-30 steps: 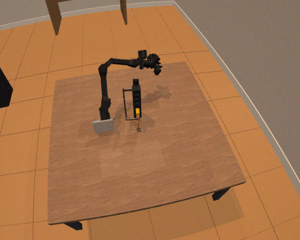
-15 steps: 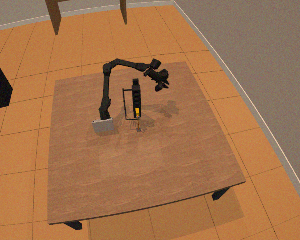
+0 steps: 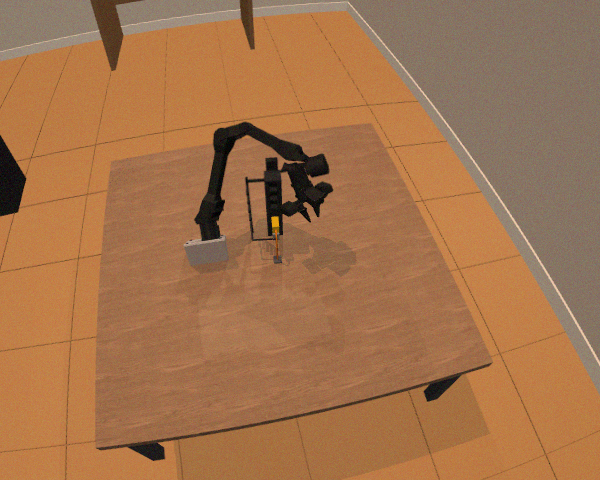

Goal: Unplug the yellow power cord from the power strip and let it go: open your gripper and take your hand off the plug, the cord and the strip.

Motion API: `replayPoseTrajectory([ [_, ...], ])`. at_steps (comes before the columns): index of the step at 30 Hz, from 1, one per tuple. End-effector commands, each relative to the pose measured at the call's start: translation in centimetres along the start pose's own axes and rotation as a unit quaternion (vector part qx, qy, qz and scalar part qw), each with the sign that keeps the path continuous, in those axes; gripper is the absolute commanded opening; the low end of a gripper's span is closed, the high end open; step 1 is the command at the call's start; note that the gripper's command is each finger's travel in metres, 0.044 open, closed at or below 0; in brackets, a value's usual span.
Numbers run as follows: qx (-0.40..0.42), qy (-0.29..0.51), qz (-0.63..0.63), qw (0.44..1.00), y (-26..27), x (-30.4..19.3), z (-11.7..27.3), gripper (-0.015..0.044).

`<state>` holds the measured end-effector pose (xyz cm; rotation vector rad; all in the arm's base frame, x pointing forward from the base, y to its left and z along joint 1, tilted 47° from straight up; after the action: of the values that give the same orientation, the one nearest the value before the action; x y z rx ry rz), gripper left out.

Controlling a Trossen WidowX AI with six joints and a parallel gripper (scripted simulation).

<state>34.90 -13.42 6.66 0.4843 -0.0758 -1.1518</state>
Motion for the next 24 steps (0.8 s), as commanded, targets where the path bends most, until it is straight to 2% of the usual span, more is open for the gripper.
replayPoseTrajectory([
  [1,-0.047,0.100,-0.117,0.987,-6.9,-1.1,-0.4,0.0160],
  [7,-0.062,0.231,-0.241,0.941,-12.4,-3.8,0.6,0.0160],
  [24,-0.061,0.236,-0.247,0.938,-12.3,-4.0,0.7,0.0160],
])
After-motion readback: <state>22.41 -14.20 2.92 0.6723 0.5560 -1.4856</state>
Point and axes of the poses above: the point midway between the two fingers, 35 mm back from their tips, its own z axis back along the fingers, its own y axis across the jaws, x = y × z, the point moved 1 cm from there along z, back along the fingers, and after that the axes turned 10 degrees about z, right-handed, at the moved point
